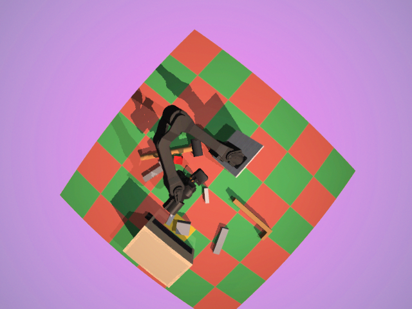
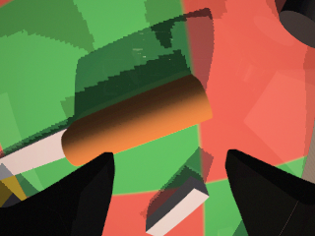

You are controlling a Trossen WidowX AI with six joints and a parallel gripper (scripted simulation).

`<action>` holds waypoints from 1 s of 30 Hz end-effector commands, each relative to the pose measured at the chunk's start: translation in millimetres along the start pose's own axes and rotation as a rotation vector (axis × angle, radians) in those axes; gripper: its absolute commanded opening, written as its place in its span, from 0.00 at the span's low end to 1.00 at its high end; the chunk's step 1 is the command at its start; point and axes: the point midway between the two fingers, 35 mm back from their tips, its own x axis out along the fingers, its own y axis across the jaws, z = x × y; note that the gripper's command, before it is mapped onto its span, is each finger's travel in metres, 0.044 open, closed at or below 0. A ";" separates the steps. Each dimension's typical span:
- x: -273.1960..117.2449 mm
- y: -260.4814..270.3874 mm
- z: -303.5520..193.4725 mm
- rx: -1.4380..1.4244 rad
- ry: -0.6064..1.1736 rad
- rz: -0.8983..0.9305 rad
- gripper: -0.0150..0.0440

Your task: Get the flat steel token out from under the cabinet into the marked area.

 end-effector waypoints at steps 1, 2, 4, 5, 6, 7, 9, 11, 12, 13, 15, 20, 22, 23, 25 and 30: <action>-0.1 0.1 0.6 -0.041 -0.005 0.000 0.71; -0.1 0.1 0.5 -0.049 -0.005 0.000 0.71; -0.1 0.1 0.5 -0.065 -0.005 0.000 0.71; -0.1 0.1 0.5 -0.073 -0.005 0.000 0.71; -0.1 0.1 0.5 -0.081 -0.005 0.000 0.71; -0.1 0.1 0.5 -0.089 -0.005 0.000 0.71; -0.1 0.0 0.4 -0.105 -0.005 0.000 0.71; -0.1 0.0 0.4 -0.121 -0.005 0.000 0.71; -0.1 0.0 0.4 -0.129 -0.005 0.000 0.71; -0.1 0.0 0.4 -0.137 -0.005 0.000 0.71; -0.1 0.0 0.3 -0.153 -0.005 0.000 0.71; -0.1 0.0 0.3 -0.193 -0.005 0.000 0.71; -0.1 0.0 0.2 -0.209 -0.005 0.000 0.71; -0.1 0.0 0.2 -0.217 -0.005 0.000 0.71; -0.1 0.0 0.2 -0.233 -0.005 0.000 0.71; -0.1 0.0 0.1 -0.273 -0.005 0.000 0.71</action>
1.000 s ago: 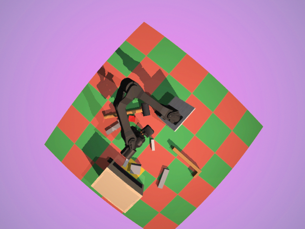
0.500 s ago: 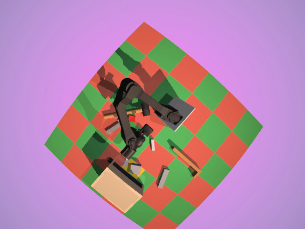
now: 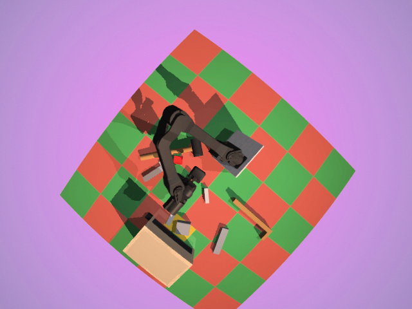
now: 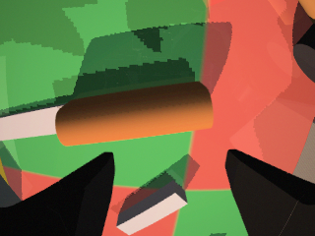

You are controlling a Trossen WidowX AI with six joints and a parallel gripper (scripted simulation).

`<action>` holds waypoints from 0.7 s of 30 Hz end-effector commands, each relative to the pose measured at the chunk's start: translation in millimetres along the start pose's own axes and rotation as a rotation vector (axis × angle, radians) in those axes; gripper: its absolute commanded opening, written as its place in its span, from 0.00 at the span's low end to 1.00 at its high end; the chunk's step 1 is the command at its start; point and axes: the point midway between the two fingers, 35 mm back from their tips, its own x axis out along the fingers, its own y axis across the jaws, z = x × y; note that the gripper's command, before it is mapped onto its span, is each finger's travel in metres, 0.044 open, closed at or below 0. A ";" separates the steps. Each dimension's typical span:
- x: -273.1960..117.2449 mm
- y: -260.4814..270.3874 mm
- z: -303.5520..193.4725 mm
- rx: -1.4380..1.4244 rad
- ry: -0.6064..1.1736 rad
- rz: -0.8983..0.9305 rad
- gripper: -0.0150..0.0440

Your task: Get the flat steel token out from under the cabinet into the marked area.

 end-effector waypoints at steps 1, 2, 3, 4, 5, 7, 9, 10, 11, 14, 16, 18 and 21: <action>-0.1 -0.1 0.5 -0.041 -0.004 -0.001 0.71; -0.1 -0.1 0.5 -0.049 -0.004 -0.001 0.71; -0.1 -0.1 0.5 -0.057 -0.004 -0.001 0.71; -0.1 -0.1 0.5 -0.065 -0.004 -0.001 0.71; -0.1 -0.1 0.5 -0.073 -0.004 -0.001 0.71; -0.1 -0.1 0.4 -0.089 -0.004 -0.001 0.71; -0.1 -0.1 0.4 -0.105 -0.004 -0.001 0.71; -0.1 0.0 0.4 -0.113 -0.004 -0.001 0.71; -0.1 0.0 0.4 -0.121 -0.004 -0.001 0.71; -0.1 0.0 0.3 -0.145 -0.004 -0.001 0.71; -0.1 0.0 0.3 -0.161 -0.004 -0.001 0.71; -0.1 0.0 0.3 -0.177 -0.004 -0.001 0.71; -0.1 0.0 0.2 -0.201 -0.004 -0.001 0.71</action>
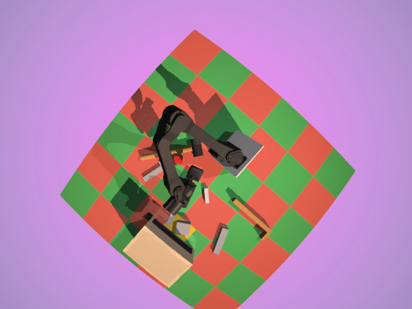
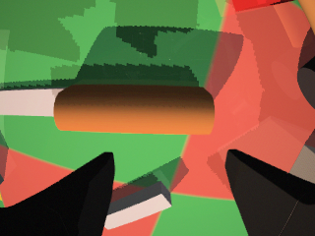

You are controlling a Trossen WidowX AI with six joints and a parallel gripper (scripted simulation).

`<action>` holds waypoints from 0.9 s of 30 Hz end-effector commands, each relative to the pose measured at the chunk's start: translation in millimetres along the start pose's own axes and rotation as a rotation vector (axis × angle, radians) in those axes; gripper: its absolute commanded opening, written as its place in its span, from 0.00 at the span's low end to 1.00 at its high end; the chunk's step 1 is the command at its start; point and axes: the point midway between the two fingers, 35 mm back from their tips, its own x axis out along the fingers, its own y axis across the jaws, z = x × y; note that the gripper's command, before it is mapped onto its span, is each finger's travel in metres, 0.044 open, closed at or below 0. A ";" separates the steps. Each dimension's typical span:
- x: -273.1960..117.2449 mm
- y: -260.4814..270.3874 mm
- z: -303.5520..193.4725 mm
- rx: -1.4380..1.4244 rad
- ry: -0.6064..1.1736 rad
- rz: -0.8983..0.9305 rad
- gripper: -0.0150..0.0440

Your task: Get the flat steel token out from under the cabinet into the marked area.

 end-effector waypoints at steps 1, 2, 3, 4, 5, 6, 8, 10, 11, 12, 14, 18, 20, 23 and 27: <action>-0.1 -0.2 0.5 -0.041 -0.004 -0.001 0.71; -0.1 -0.1 0.5 -0.049 -0.004 -0.001 0.71; -0.1 -0.1 0.5 -0.057 -0.004 -0.001 0.71; -0.1 -0.1 0.5 -0.065 -0.004 -0.001 0.71; -0.1 -0.1 0.4 -0.073 -0.004 -0.002 0.71; -0.1 -0.1 0.4 -0.081 -0.004 -0.002 0.71; -0.1 -0.1 0.4 -0.097 -0.004 -0.002 0.71; -0.1 -0.1 0.4 -0.113 -0.004 -0.002 0.71; -0.1 -0.1 0.4 -0.121 -0.004 -0.002 0.71; -0.1 -0.1 0.4 -0.129 -0.004 -0.002 0.71; -0.1 -0.1 0.3 -0.145 -0.004 -0.002 0.71; -0.1 -0.1 0.3 -0.177 -0.004 -0.002 0.71; -0.1 -0.1 0.2 -0.193 -0.004 -0.002 0.71; -0.1 -0.1 0.2 -0.217 -0.004 -0.002 0.71; -0.1 0.0 0.1 -0.249 -0.004 -0.002 0.71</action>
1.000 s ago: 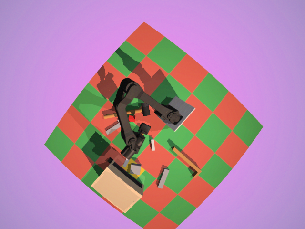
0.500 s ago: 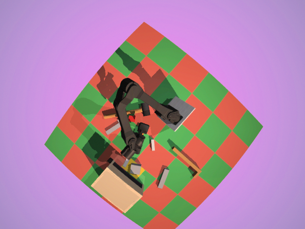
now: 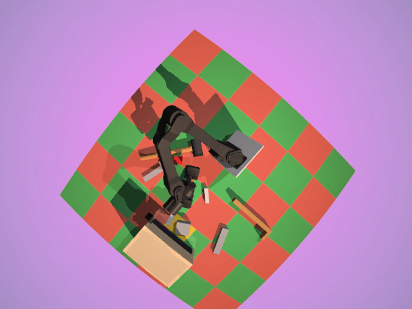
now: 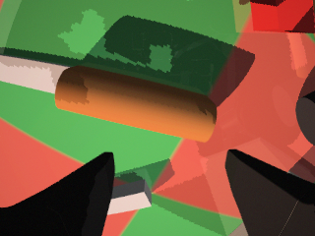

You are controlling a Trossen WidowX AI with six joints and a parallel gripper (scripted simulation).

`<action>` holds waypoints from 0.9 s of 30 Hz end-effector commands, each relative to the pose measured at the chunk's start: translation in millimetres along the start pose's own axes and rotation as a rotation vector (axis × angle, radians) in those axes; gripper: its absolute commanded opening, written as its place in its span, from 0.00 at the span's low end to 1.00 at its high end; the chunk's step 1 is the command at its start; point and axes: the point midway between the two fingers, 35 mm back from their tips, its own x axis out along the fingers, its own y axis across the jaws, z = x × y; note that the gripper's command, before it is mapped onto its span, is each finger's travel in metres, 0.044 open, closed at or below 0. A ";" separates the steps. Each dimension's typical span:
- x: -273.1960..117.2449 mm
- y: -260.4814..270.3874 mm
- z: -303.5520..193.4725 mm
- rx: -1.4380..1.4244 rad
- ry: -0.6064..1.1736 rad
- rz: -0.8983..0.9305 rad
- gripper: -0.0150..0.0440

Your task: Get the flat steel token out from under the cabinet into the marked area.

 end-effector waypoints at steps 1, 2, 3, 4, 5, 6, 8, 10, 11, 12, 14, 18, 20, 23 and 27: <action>0.0 -0.2 0.4 -0.041 -0.004 -0.002 0.71; 0.0 -0.2 0.4 -0.049 -0.004 -0.002 0.71; 0.0 -0.2 0.4 -0.057 -0.004 -0.002 0.71; 0.0 -0.2 0.4 -0.065 -0.004 -0.002 0.71; 0.0 -0.2 0.4 -0.073 -0.004 -0.002 0.71; 0.0 -0.2 0.4 -0.081 -0.004 -0.002 0.71; 0.0 -0.2 0.4 -0.097 -0.004 -0.002 0.71; 0.0 -0.2 0.3 -0.113 -0.004 -0.002 0.71; 0.0 -0.2 0.3 -0.121 -0.004 -0.002 0.71; 0.0 -0.2 0.3 -0.129 -0.004 -0.002 0.71; 0.0 -0.2 0.3 -0.145 -0.004 -0.002 0.71; 0.0 -0.1 0.2 -0.177 -0.004 -0.002 0.71; -0.1 -0.1 0.2 -0.193 -0.004 -0.003 0.71; -0.1 -0.1 0.2 -0.217 -0.004 -0.003 0.71; -0.1 -0.1 0.1 -0.249 -0.004 -0.003 0.71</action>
